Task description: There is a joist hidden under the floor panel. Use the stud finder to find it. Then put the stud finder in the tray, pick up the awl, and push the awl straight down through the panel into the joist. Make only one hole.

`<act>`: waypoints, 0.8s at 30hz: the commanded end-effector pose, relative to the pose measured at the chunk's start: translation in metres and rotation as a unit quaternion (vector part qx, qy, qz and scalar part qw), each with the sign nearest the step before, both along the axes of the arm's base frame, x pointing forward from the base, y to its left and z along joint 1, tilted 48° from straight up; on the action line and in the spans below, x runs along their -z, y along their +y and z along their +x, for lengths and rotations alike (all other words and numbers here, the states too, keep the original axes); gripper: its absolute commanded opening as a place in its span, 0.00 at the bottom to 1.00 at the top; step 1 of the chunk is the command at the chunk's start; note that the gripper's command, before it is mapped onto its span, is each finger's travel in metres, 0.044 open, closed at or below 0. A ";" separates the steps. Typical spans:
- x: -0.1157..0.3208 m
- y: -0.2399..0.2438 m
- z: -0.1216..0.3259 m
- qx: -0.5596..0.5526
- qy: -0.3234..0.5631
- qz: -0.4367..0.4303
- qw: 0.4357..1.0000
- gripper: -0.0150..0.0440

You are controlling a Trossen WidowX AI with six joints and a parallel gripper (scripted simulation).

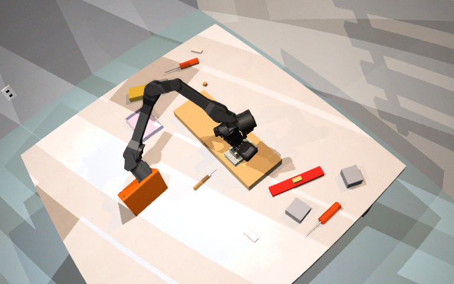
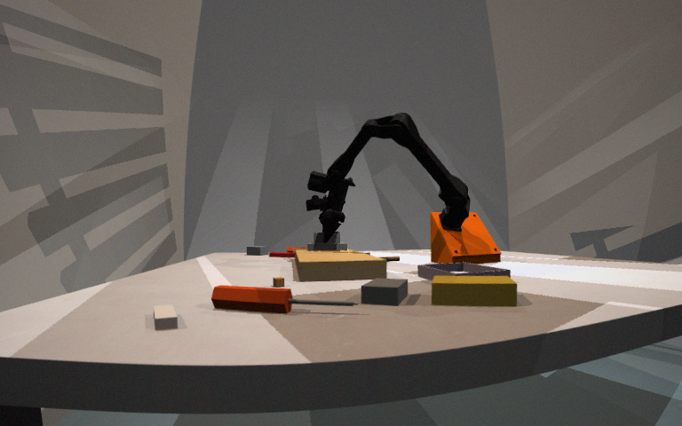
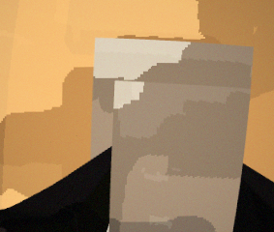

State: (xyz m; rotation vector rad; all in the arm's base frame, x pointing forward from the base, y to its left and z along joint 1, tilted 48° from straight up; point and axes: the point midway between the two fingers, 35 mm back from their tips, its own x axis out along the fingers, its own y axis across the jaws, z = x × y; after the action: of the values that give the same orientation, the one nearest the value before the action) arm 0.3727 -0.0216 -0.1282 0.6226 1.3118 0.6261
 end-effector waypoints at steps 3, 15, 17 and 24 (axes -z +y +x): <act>-0.012 0.012 0.000 -0.002 -0.002 0.003 1.000 0.25; -0.031 0.030 -0.002 -0.002 -0.001 0.004 1.000 0.25; -0.034 0.033 -0.002 -0.002 -0.001 0.004 1.000 0.25; -0.045 0.044 -0.003 -0.002 -0.001 0.004 1.000 0.25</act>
State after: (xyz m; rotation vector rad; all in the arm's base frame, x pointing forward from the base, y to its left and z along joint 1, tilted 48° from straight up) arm 0.3694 0.0150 -0.0900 0.6265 1.3133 0.6269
